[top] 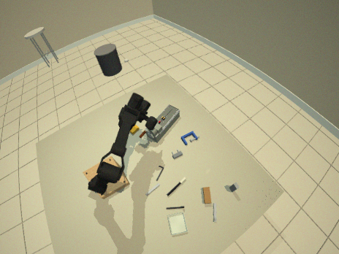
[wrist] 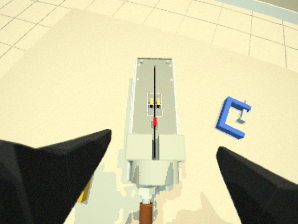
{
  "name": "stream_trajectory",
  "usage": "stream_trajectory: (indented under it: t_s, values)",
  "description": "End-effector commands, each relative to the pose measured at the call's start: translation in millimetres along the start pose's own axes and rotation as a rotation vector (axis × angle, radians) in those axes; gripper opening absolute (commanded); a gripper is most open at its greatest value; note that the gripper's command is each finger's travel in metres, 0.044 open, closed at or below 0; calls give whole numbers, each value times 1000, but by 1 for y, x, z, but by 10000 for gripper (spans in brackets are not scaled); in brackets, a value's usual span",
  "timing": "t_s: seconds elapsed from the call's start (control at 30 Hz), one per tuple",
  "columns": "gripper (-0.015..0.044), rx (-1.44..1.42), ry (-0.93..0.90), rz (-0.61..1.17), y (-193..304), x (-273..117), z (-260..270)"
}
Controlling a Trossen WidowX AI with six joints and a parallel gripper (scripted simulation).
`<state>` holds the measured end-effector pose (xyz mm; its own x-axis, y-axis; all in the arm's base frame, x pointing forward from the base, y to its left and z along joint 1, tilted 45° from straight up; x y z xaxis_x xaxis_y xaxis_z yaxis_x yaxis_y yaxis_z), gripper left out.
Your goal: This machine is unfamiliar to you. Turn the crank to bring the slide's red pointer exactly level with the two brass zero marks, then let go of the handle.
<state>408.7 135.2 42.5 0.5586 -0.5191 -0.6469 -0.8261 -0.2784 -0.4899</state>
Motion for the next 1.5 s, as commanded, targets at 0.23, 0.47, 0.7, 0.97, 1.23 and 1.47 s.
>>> stream_trajectory:
  t_s: [0.23,0.47,0.7,0.97,1.23,1.47]
  values:
    - [440,-68,-64,-36,37,-27,-9]
    - [440,-106,-97,-57,61,-40,-15]
    - [440,-107,-97,-58,75,-23,-18]
    - [440,-108,-96,-58,90,-7,-22]
    - [440,-108,-96,-58,96,3,-23]
    - [440,-108,-96,-57,103,12,-25]
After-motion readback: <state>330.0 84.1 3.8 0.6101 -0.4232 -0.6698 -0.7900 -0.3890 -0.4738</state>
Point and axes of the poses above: the point midway between the two fingers, 35 mm back from their tips, its own x axis out along the fingers, its own z axis across the jaws, y = z × x, the point moved 6 cm from there along -x, back along the fingers, and after that the axes turned 12 degrees about x, right-handed, at the moved point
